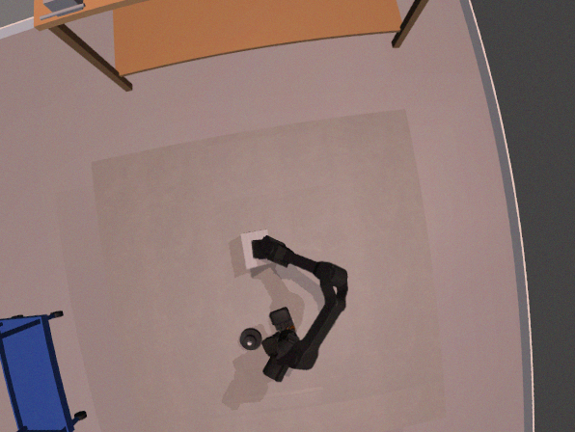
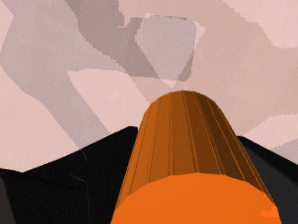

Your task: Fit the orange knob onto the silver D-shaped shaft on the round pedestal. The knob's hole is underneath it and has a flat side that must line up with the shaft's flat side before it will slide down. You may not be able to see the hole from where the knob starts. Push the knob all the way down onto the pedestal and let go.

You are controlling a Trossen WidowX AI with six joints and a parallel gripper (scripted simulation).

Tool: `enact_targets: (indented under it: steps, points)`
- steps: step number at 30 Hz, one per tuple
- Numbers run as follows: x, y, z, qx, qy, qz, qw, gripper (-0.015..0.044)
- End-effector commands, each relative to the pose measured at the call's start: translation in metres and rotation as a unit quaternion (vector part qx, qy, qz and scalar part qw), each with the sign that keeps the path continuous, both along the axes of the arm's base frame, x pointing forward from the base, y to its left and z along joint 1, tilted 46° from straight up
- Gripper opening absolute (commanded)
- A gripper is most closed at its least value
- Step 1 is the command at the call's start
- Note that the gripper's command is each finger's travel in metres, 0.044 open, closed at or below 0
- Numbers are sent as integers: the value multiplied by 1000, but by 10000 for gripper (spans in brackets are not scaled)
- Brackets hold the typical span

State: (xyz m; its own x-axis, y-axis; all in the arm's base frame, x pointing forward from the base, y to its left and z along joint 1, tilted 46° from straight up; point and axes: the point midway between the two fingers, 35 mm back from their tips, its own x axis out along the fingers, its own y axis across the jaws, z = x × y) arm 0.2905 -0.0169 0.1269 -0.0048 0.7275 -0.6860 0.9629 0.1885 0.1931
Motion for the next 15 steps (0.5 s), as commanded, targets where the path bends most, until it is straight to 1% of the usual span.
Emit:
enact_targets:
  steps: [1,15]
  points:
    - [-3,-6,10,8,-31,-30,999,0]
    - [-18,-21,37,49,-130,-138,981,0]
